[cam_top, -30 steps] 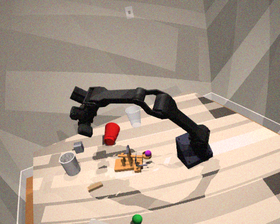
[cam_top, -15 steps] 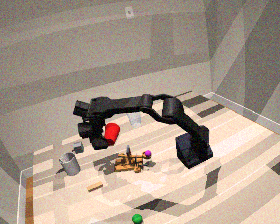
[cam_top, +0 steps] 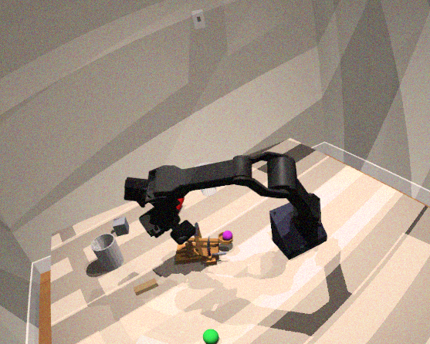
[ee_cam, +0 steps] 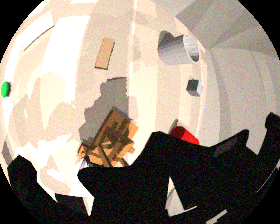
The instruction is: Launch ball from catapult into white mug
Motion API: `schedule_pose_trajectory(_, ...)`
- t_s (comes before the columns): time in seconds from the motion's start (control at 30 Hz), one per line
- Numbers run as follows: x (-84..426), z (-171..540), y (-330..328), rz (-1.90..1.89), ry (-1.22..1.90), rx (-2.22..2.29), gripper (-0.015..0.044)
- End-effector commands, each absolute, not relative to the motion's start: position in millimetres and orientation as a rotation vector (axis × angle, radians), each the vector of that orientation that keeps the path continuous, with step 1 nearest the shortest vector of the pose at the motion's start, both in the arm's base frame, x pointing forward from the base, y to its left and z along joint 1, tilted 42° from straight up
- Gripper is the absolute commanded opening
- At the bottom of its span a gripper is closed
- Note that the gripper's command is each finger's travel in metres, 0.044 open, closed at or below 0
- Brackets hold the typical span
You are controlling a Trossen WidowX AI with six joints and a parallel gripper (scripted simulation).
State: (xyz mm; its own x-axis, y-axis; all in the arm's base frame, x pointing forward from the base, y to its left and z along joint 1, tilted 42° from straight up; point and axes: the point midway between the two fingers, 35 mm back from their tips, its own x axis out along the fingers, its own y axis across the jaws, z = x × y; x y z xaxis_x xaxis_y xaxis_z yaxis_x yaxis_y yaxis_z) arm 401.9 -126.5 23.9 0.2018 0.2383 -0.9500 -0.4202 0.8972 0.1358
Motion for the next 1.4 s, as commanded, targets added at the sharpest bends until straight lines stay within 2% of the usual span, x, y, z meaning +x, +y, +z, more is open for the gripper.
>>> schedule_pose_trajectory(0.0, 387, 25, -116, 0.524, 1.327, -0.252, 0.0)
schedule_pose_trajectory(0.9, 264, 44, -57, 1.152, 1.513, -0.94, 0.0)
schedule_pose_trajectory(1.37, 262, 32, -53, 1.17, 1.514, -0.957, 0.0)
